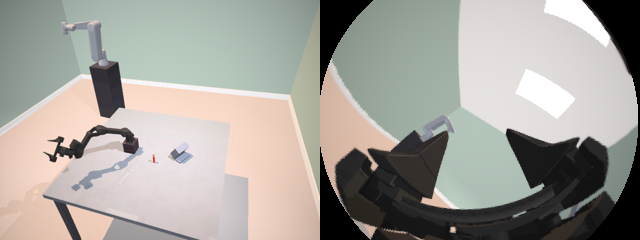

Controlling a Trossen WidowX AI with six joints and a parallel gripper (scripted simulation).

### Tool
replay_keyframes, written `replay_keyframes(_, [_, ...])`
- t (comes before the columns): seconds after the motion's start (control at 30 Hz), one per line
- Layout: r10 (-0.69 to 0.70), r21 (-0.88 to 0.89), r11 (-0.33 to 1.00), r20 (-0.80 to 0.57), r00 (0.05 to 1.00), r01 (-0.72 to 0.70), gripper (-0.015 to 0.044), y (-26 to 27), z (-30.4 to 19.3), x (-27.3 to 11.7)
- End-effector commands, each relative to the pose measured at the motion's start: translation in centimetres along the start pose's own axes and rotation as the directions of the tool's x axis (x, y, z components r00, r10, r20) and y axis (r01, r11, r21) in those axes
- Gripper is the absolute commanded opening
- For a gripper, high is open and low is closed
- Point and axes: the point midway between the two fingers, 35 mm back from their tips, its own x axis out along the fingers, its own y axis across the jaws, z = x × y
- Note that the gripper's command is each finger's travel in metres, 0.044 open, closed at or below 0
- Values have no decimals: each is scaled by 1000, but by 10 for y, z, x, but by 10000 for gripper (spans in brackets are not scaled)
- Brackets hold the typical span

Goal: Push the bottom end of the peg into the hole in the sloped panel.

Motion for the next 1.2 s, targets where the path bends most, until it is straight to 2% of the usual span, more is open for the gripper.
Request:
replay_keyframes(0.0, [2,1,1000,0,1000,-2,426,0,0,0])
replay_keyframes(0.03, [6,4,1000,0,1000,-6,440,1,2,0])
replay_keyframes(0.57, [270,166,947,43,962,-273,440,63,91,-13])
replay_keyframes(0.8, [388,214,898,26,921,-384,440,85,114,-26])
replay_keyframes(1.17, [565,294,771,94,820,-565,440,119,188,-62])
